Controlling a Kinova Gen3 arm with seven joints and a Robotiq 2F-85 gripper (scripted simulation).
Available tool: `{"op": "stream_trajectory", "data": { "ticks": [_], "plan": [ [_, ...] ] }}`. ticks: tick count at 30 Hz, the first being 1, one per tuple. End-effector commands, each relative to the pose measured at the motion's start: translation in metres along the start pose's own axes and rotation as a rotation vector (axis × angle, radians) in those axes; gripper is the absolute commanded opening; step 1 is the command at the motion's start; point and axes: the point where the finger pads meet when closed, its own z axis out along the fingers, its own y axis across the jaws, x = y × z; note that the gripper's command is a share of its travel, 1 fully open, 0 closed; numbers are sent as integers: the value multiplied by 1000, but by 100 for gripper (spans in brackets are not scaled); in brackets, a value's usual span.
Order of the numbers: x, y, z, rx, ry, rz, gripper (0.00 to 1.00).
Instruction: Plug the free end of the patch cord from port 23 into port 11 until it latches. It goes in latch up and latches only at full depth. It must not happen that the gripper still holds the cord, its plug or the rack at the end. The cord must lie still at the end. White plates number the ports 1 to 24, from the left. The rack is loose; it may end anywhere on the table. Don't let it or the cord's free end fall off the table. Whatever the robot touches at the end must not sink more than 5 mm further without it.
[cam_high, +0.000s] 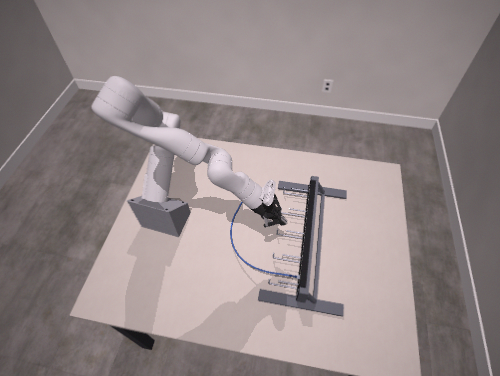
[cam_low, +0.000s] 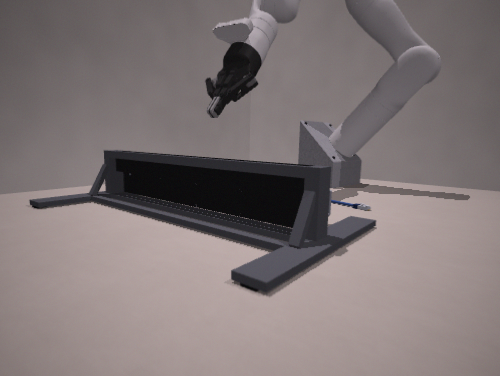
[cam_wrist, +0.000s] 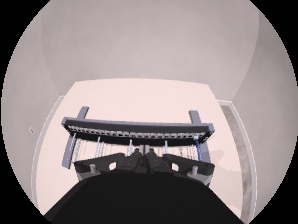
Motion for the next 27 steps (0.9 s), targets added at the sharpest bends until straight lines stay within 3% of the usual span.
{"op": "stream_trajectory", "data": {
  "ticks": [1,11,27],
  "plan": [
    [4,9,-24,-7,23,20,0],
    [4,9,-64,-7,23,20,0],
    [3,12,-70,-7,23,20,0]
  ]
}}
